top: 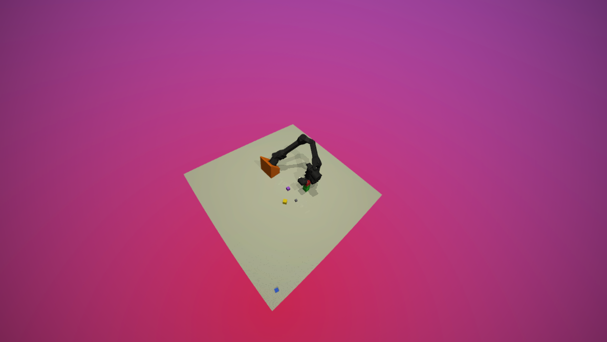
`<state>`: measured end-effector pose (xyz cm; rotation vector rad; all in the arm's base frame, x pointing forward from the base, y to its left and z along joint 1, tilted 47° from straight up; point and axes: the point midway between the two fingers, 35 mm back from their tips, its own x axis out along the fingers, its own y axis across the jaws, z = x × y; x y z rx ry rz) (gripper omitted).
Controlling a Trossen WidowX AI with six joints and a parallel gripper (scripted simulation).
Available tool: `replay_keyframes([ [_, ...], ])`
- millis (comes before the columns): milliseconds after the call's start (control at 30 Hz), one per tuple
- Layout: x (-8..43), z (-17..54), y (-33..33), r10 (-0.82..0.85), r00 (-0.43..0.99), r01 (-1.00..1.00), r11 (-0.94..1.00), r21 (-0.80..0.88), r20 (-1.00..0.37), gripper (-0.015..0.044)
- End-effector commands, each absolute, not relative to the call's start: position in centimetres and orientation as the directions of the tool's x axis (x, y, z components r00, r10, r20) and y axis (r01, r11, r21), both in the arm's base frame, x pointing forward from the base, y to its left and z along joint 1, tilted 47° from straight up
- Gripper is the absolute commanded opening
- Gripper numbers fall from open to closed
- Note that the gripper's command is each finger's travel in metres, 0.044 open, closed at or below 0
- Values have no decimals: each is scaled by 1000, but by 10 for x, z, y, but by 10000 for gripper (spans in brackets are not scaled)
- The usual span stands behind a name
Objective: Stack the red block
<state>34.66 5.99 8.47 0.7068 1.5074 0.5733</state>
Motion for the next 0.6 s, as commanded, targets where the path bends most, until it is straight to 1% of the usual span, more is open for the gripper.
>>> replay_keyframes([
  [0,347,85,60,730,4,93,680,727,-683,0],
  [67,347,88,58,730,4,93,680,727,-683,0],
  [567,347,85,60,728,3,89,682,726,-685,394],
])
